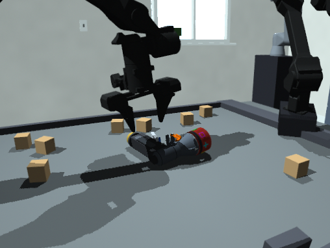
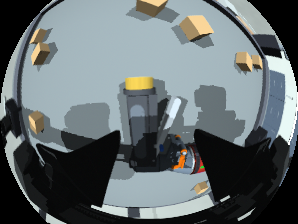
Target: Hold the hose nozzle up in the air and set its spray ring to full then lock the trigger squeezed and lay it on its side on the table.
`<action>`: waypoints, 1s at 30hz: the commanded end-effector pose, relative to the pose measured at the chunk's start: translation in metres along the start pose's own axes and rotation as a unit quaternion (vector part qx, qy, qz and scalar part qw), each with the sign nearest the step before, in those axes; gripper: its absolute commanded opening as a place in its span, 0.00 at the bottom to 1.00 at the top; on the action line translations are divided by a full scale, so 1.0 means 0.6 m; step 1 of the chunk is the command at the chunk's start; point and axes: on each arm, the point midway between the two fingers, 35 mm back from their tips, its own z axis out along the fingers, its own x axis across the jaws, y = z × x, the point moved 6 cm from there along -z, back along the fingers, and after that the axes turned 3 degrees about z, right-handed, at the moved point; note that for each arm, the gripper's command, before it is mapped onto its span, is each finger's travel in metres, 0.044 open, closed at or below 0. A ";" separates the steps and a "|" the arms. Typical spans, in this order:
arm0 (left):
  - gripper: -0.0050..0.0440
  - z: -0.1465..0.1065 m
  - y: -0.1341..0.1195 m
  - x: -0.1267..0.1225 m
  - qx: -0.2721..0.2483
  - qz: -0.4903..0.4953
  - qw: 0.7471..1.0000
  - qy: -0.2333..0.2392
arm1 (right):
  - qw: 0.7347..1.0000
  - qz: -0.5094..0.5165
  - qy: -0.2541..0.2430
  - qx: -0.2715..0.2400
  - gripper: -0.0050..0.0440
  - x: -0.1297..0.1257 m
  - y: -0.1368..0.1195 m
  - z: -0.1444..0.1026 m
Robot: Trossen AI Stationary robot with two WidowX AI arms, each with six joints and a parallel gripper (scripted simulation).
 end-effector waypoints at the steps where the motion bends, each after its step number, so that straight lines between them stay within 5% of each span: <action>1: 0.86 0.006 -0.001 0.003 -0.002 0.001 1.000 -0.008 | 1.000 0.000 -0.001 -0.011 0.94 0.000 0.012 -0.002; 30: 0.86 0.072 -0.001 0.006 -0.002 -0.003 1.000 -0.001 | 1.000 0.000 -0.001 -0.011 0.94 0.000 0.012 -0.002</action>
